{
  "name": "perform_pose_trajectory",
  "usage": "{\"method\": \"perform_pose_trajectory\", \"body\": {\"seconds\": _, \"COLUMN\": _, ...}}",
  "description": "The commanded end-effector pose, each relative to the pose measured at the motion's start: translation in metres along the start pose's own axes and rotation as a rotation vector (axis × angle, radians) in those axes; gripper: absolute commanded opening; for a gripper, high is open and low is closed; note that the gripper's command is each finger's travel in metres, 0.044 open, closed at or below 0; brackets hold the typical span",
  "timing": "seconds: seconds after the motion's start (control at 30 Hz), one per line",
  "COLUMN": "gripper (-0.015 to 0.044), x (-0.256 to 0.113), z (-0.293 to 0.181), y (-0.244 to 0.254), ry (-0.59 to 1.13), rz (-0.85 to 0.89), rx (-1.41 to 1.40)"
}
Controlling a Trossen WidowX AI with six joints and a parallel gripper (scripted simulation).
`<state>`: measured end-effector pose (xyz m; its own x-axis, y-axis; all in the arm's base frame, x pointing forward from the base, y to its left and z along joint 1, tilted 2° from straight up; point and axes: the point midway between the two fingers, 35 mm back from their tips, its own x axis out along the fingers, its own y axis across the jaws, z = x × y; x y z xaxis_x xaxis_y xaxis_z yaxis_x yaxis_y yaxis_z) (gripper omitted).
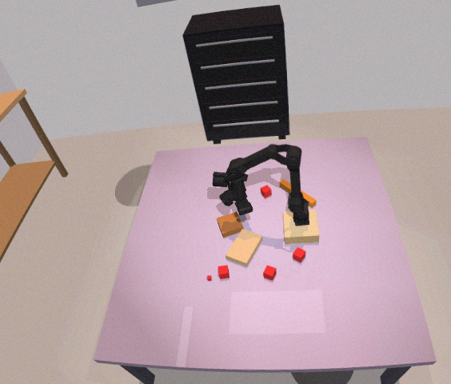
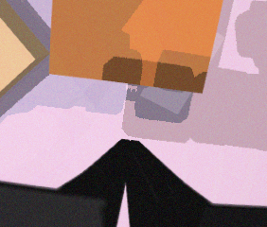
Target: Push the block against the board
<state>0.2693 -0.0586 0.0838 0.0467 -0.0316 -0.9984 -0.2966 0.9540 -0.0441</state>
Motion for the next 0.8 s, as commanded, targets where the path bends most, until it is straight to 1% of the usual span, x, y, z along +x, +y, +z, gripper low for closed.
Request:
{"method": "perform_pose_trajectory", "body": {"seconds": 0.0, "gripper": 0.0, "x": 0.002, "z": -0.009, "y": 0.001, "ry": 0.004, "rz": 0.004, "rx": -0.003}}
{"method": "perform_pose_trajectory", "body": {"seconds": 0.6, "gripper": 0.0, "x": 0.003, "z": -0.036, "y": 0.003, "ry": 0.006, "rz": 0.004, "rx": -0.003}}
{"method": "perform_pose_trajectory", "body": {"seconds": 0.67, "gripper": 0.0, "x": -0.007, "z": -0.03, "y": 0.0, "ry": 0.004, "rz": 0.0, "rx": 0.0}}
{"method": "perform_pose_trajectory", "body": {"seconds": 0.77, "gripper": 0.0, "x": -0.039, "z": -0.029, "y": 0.0, "ry": 0.005, "rz": 0.003, "rx": -0.002}}
